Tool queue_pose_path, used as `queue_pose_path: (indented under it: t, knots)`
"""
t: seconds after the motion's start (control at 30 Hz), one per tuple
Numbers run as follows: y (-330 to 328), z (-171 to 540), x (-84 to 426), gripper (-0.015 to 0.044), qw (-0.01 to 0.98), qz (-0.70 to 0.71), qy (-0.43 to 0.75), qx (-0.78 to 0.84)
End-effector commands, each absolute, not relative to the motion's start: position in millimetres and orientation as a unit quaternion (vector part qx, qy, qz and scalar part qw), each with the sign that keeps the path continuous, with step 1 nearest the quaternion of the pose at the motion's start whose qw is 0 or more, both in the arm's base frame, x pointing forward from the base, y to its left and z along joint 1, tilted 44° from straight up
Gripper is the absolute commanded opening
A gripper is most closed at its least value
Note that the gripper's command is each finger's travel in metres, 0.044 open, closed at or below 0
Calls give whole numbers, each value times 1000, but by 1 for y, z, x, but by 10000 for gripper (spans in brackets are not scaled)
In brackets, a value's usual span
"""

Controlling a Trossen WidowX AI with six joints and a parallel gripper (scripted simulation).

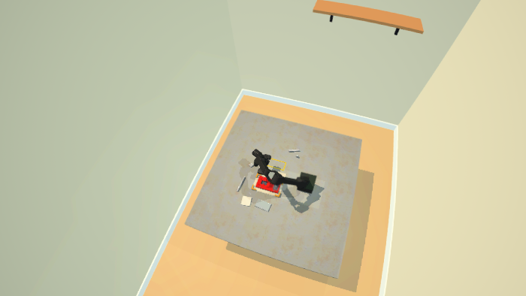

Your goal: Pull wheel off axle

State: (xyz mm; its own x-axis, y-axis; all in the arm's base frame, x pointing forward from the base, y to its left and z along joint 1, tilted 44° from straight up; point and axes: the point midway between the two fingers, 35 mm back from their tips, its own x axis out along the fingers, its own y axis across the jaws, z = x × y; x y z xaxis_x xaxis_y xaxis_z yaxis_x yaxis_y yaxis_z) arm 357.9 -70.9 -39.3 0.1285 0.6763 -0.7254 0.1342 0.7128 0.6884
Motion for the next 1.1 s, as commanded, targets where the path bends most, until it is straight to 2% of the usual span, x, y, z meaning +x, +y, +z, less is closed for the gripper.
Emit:
queue_pose_path:
  t: [0.0,1.07]
  knots:
    - [-74,-36,359,0,682,199,627,320]
    - [-83,-27,357,0,682,198,626,321]
